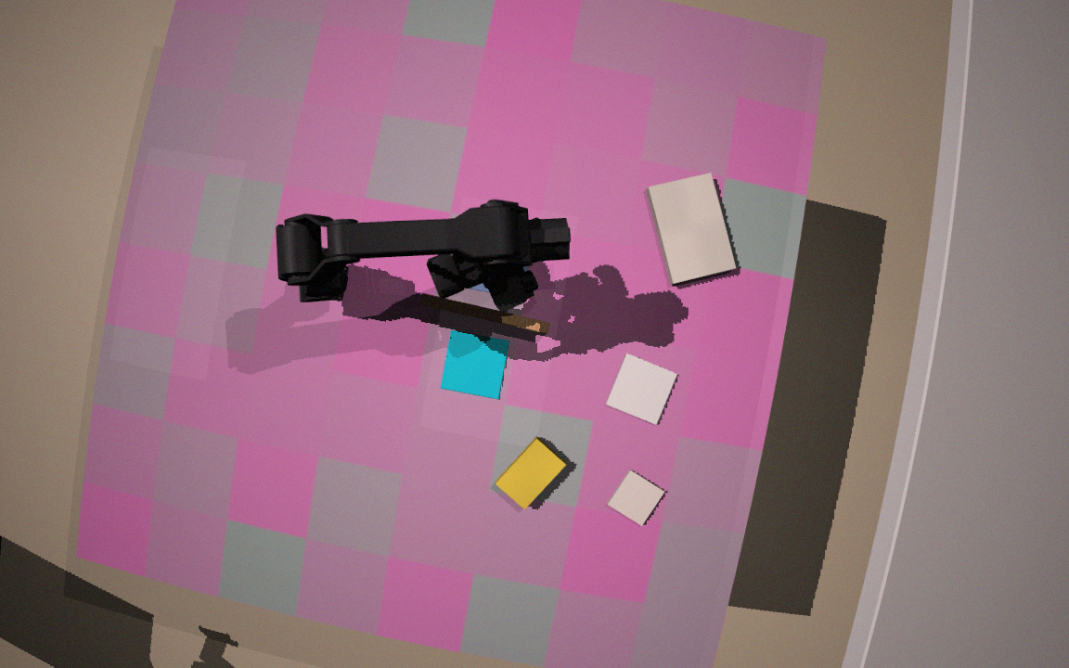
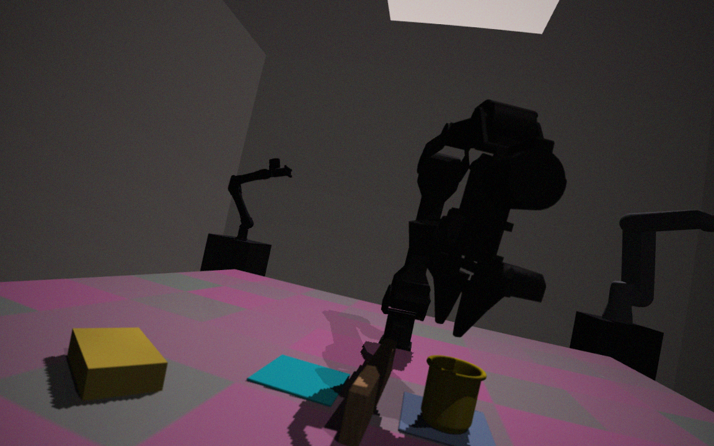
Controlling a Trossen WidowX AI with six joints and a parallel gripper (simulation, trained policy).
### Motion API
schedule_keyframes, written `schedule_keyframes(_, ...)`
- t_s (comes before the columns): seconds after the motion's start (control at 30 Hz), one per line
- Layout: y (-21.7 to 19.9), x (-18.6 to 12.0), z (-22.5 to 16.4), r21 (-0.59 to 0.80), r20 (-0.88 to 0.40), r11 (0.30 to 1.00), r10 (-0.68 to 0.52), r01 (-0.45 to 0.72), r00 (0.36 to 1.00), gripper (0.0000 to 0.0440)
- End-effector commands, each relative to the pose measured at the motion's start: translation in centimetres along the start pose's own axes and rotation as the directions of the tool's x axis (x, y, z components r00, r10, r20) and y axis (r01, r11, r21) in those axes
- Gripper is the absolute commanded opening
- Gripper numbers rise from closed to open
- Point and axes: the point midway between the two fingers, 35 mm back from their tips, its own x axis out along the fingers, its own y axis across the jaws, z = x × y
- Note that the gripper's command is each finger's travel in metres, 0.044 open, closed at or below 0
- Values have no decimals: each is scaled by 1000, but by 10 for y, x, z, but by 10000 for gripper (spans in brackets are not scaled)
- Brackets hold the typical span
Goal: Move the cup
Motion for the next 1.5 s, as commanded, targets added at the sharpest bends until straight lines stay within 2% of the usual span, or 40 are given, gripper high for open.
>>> schedule_keyframes(0.0,-2,13,-1,11,0,999,-34,34,999,177)
schedule_keyframes(0.67,-4,83,-8,-39,-7,993,-112,112,994,180)
schedule_keyframes(0.7,-4,86,-8,-47,-8,993,-112,111,994,175)
schedule_keyframes(0.9,-6,91,-6,-82,5,992,-100,100,995,36)
schedule_keyframes(0.97,-7,89,-5,-89,9,991,-95,96,995,8)
schedule_keyframes(1.47,-17,52,6,-17,12,999,-27,27,1000,7)
